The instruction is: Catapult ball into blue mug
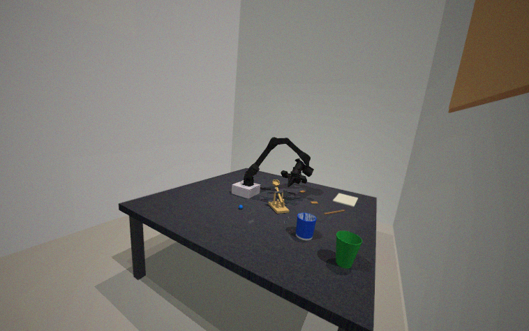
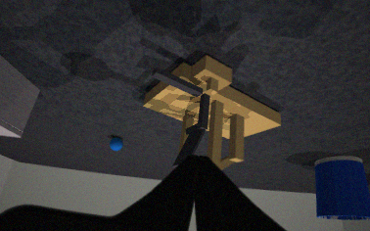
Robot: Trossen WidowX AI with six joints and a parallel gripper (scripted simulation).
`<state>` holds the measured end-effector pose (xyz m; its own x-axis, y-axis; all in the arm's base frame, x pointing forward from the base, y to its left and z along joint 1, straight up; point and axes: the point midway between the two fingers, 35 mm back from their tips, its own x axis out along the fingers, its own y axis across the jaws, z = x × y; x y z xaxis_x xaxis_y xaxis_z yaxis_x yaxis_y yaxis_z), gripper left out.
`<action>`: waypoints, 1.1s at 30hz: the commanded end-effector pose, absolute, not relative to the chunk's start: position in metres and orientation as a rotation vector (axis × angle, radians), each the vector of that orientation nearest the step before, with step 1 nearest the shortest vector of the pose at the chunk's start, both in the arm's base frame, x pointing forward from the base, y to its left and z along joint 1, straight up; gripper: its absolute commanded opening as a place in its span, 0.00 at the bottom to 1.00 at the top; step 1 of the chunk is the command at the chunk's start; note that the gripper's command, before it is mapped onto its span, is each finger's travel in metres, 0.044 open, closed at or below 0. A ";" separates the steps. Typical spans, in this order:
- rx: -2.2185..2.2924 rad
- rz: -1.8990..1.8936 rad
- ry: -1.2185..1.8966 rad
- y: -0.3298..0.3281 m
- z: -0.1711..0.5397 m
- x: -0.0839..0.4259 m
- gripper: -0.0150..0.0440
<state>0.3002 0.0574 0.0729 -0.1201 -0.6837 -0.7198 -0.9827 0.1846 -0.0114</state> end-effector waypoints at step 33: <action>-0.704 0.115 1.621 -0.034 0.119 0.399 1.00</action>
<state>0.3911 -0.0238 0.1158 -0.0299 -0.3947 -0.9183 -0.5650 0.7645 -0.3102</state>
